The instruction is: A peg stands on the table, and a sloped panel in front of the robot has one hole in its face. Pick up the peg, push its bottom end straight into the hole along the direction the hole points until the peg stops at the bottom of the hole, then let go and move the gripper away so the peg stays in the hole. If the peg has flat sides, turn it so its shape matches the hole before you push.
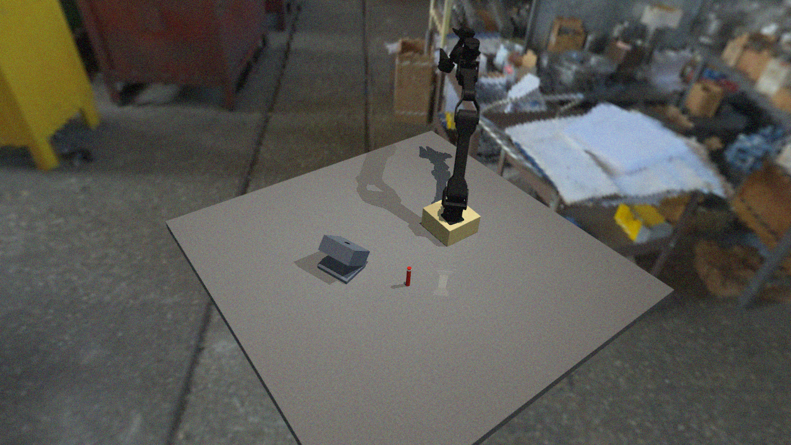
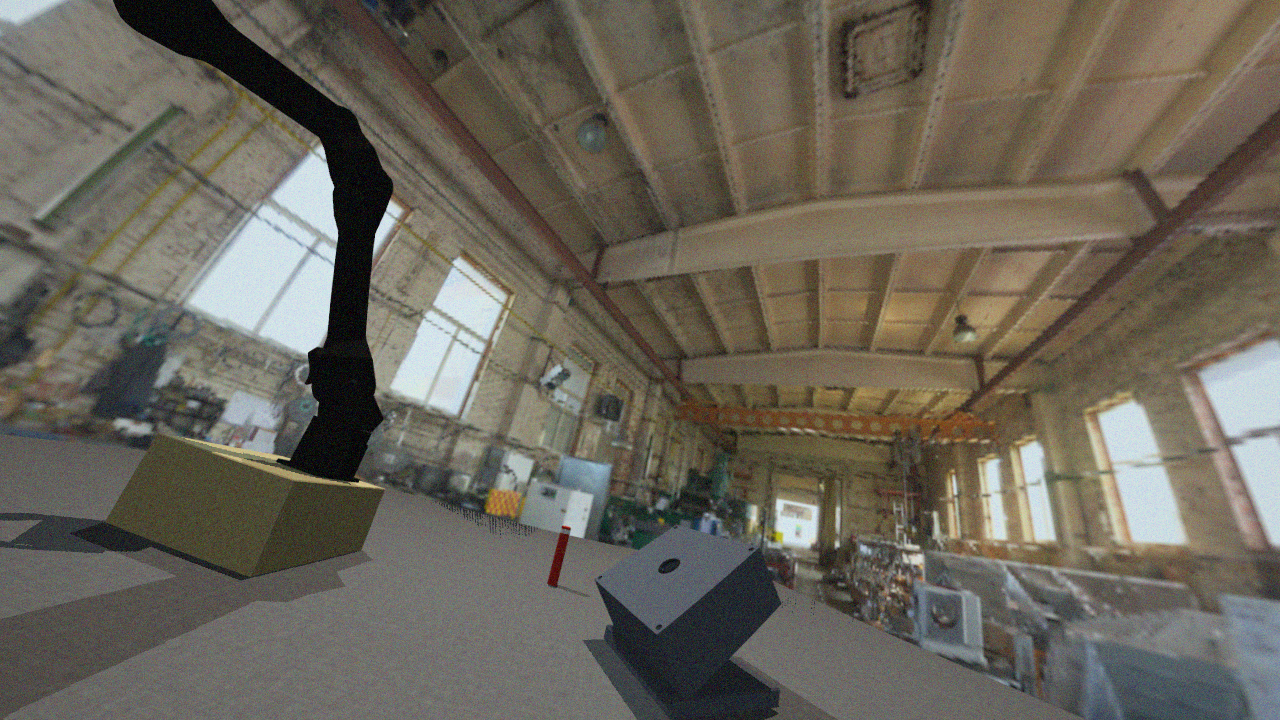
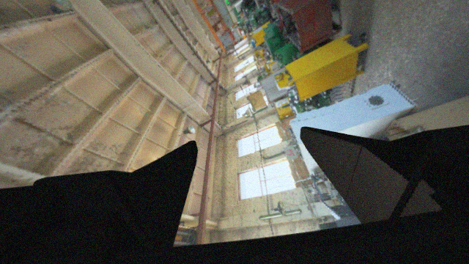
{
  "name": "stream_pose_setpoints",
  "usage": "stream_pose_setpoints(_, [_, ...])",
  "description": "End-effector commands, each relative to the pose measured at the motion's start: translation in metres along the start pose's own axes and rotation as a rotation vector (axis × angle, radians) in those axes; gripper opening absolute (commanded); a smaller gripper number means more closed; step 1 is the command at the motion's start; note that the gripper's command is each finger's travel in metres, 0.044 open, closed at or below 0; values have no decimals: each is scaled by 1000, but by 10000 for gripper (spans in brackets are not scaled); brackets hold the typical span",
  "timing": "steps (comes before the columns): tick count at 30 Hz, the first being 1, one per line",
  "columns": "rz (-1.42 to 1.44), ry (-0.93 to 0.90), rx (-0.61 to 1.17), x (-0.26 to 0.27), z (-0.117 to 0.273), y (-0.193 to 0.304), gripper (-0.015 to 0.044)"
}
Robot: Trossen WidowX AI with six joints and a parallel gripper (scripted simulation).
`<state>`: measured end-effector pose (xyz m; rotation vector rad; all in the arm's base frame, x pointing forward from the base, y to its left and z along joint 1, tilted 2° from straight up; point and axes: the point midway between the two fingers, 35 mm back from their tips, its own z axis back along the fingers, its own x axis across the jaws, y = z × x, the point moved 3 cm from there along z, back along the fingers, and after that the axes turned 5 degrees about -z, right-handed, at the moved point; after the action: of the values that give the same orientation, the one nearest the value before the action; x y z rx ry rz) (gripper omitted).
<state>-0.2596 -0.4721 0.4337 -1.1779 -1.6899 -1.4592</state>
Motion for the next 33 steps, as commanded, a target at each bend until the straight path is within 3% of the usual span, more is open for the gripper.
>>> stream_pose_setpoints(1, [19, 41, 21, -18, -7, 16, 440])
stream_pose_setpoints(33, [109, 346, 242, -156, -24, 172, 440])
